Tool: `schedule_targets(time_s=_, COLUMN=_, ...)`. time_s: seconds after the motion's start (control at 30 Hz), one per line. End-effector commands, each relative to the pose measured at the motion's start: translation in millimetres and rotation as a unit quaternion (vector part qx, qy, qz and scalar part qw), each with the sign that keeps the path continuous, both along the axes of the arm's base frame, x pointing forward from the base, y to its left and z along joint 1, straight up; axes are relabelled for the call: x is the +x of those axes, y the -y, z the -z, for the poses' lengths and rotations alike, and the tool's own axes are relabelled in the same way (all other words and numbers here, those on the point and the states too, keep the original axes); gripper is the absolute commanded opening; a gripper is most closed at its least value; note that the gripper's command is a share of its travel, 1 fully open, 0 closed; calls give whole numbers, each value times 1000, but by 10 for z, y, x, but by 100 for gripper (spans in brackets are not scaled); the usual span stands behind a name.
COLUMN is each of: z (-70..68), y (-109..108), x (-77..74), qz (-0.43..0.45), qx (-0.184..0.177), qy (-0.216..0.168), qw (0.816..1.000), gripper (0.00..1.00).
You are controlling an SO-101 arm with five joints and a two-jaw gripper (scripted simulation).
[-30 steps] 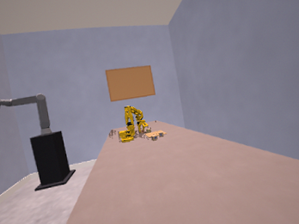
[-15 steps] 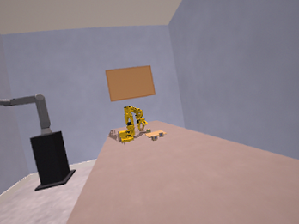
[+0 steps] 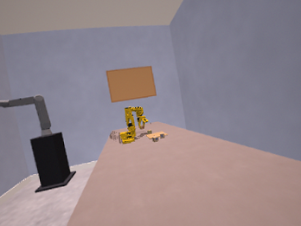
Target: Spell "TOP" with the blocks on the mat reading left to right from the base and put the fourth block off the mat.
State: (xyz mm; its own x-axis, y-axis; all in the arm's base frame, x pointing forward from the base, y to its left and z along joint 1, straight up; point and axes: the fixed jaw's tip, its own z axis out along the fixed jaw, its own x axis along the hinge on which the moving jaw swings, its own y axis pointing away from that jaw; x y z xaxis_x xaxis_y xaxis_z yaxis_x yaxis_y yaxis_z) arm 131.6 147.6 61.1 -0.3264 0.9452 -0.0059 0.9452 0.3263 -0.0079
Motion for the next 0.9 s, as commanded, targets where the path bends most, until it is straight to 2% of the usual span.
schedule_targets(time_s=0.0, z=-195, y=-65, x=57, qz=0, qx=38, qy=31, qw=999, gripper=0)
schedule_targets(time_s=0.63, z=-193, y=-48, x=75, qz=28, qx=38, qy=31, qw=998, gripper=0)
schedule_targets(time_s=0.87, z=-192, y=-16, x=108, qz=81, qx=39, qy=30, qw=996, gripper=0)
